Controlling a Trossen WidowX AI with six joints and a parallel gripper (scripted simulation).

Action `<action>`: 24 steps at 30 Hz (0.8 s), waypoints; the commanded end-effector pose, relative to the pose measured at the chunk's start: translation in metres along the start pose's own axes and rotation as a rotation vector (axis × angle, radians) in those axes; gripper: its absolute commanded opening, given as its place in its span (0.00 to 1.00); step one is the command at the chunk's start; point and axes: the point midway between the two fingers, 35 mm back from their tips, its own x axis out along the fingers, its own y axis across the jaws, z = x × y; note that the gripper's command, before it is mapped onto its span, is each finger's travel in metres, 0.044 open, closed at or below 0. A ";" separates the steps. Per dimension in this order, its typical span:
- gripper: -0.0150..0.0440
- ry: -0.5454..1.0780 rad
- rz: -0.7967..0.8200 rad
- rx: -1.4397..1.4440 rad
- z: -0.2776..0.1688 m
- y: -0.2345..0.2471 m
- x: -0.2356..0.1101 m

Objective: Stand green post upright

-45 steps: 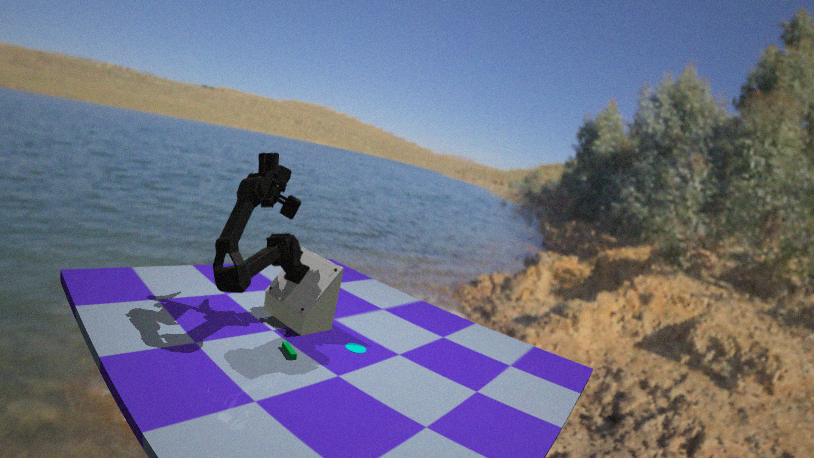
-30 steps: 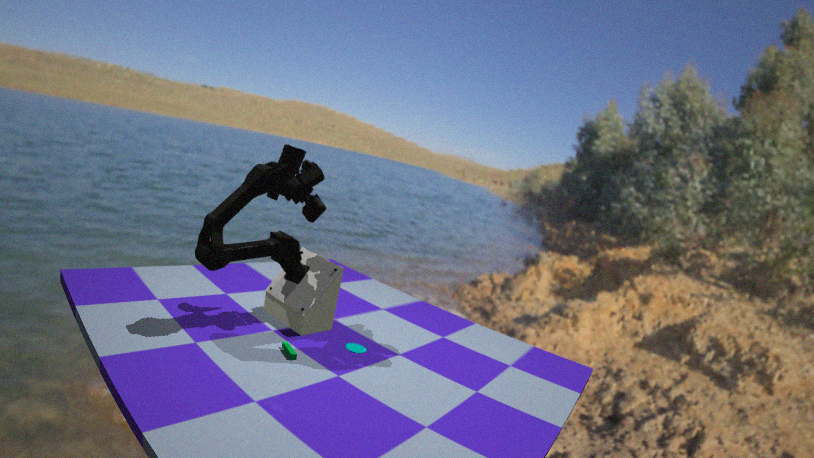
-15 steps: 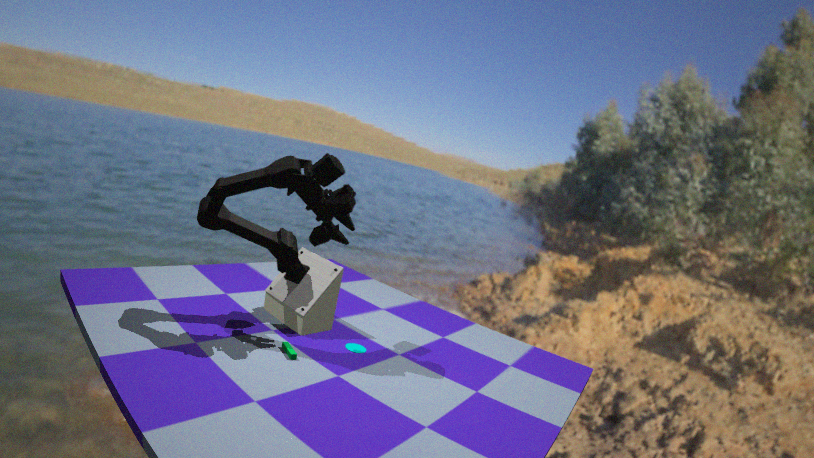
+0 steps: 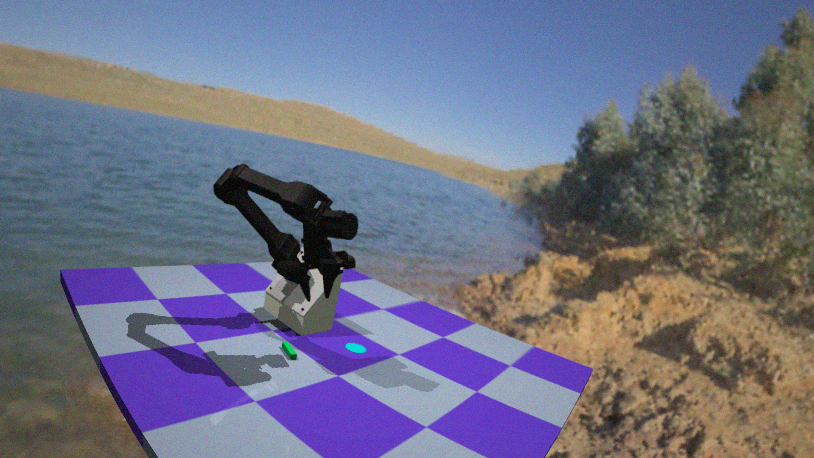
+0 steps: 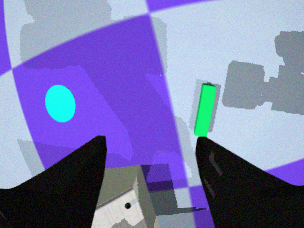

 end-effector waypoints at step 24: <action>0.65 0.116 -0.200 0.070 -0.013 -0.073 0.141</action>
